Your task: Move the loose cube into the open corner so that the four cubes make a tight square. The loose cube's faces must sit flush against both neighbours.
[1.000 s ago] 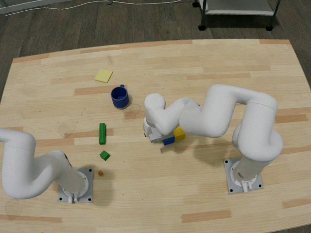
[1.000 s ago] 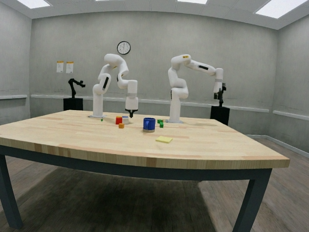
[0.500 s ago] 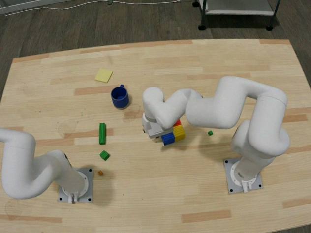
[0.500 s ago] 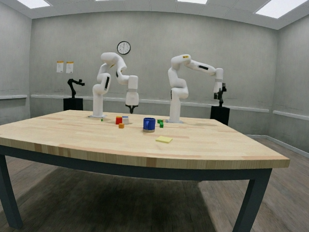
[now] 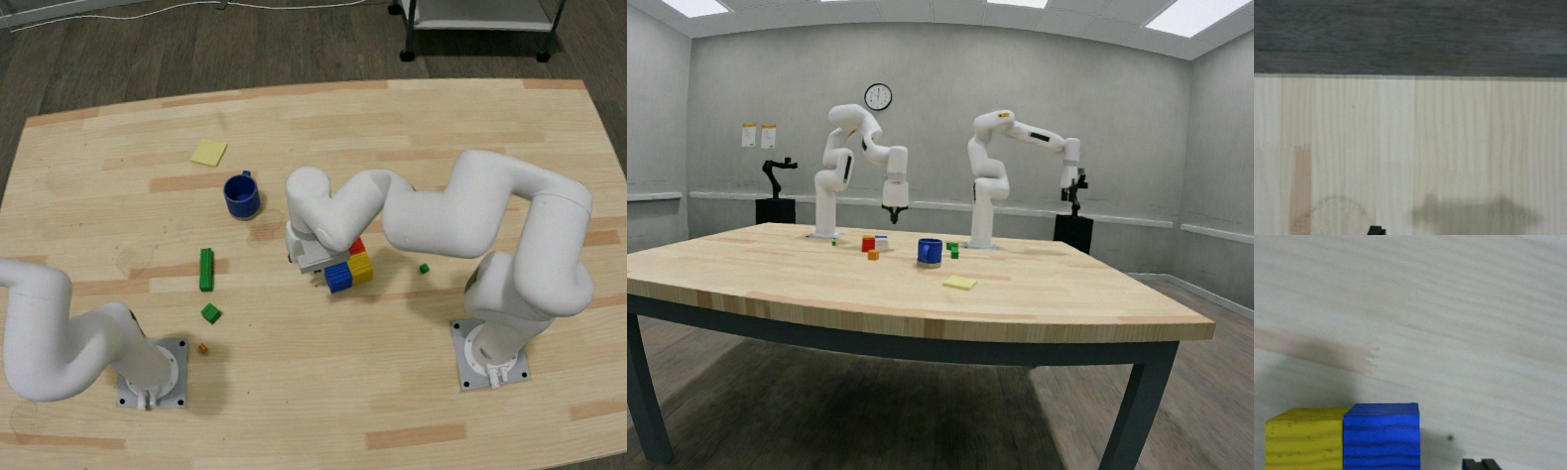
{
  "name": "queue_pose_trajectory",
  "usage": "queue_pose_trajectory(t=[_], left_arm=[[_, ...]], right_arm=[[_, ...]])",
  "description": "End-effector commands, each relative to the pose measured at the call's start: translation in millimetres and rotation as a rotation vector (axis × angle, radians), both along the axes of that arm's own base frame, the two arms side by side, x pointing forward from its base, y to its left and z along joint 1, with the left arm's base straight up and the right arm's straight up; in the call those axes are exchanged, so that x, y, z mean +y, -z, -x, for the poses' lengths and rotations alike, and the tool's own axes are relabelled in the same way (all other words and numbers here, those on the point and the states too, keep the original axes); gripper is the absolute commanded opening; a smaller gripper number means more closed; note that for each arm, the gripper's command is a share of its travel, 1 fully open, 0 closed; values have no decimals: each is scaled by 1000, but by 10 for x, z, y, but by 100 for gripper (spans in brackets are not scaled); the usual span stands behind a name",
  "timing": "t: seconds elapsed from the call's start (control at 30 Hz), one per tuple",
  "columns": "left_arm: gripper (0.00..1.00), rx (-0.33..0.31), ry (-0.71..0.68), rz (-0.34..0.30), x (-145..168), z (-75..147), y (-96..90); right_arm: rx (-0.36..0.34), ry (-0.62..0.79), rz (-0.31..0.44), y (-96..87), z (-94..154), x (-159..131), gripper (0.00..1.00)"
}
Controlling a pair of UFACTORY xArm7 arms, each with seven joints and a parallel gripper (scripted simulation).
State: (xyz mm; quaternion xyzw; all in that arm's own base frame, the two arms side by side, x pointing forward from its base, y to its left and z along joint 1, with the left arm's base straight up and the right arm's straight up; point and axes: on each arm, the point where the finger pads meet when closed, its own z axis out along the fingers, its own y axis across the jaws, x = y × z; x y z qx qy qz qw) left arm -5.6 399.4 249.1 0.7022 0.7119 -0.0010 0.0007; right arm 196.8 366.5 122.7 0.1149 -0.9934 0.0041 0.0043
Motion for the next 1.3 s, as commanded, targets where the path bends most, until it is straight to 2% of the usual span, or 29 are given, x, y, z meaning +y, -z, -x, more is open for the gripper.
queue_pose_trajectory(t=[0.0, 0.47, 0.5, 0.57, 0.67, 0.73, 0.87, 1.27], left_arm=[[100, 0, 0, -2, 6, -1, -9], [100, 0, 0, -2, 6, -1, -9], [100, 0, 0, -2, 6, -1, -9], [100, 0, 0, -2, 6, -1, -9], [100, 0, 0, -2, 6, -1, -9], [100, 0, 0, -2, 6, -1, -9], [100, 0, 0, -2, 6, -1, -9], [100, 0, 0, -2, 6, -1, -9]], right_arm=[[-8, 0, -11, -51, 2, -6, 0], [-8, 0, -11, -53, 2, -6, 0], [-9, 0, -10, -52, 5, -14, 48], [-13, 1, 0, -41, 66, -160, 48], [-17, 3, 6, -44, 284, -610, 48], [-11, 1, -8, -46, 386, -774, 48], [-8, 0, -12, -47, 434, -854, 48], [-8, 0, -12, -47, 434, -854, 48]])
